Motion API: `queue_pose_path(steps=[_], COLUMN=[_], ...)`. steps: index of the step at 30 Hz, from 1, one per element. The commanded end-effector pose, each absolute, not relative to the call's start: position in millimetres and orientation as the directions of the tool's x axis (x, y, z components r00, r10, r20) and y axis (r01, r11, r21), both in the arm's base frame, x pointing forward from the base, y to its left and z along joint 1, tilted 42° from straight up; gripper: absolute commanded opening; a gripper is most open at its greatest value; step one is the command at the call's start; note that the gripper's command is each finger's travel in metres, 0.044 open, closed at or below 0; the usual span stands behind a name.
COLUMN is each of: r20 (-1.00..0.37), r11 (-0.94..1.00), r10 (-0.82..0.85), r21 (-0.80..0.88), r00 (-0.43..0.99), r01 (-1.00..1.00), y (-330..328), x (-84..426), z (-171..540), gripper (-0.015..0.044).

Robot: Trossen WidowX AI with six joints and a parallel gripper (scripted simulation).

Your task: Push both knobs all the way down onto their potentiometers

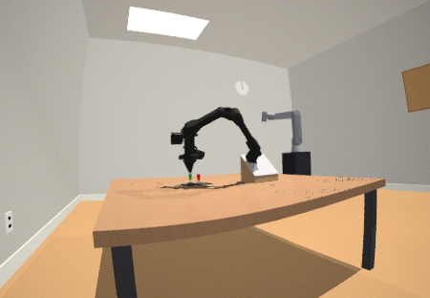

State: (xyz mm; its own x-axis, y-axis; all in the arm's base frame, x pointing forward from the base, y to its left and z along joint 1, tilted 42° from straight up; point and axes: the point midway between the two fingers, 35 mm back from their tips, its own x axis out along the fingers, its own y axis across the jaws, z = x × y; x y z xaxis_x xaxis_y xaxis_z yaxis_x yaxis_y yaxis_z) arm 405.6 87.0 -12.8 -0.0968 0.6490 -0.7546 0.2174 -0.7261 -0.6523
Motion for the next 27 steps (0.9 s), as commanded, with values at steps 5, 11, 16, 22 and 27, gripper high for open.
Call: queue_pose_path(steps=[5, 11, 16, 22, 27], r20=[-0.752, -0.752, -0.752, -0.752, -0.752], r11=[-0.724, -0.724, -0.724, -0.724, -0.724], r10=[0.652, 0.652, 0.652, 0.652, 0.652], r21=[-0.655, -0.655, -0.655, -0.655, -0.655], r00=[-0.097, -0.097, -0.097, -0.097, -0.097], r01=[0.214, 0.214, 0.214, 0.214, 0.214], y=[89.0, 90.0, 90.9, 91.3, 90.7], x=[405.3, 405.1, 405.0, 404.9, 405.0], z=[-14.3, -15.5, -16.5, -16.9, -16.3], gripper=[0.0000, 0.0000, 0.0000, 0.0000, 0.0000])
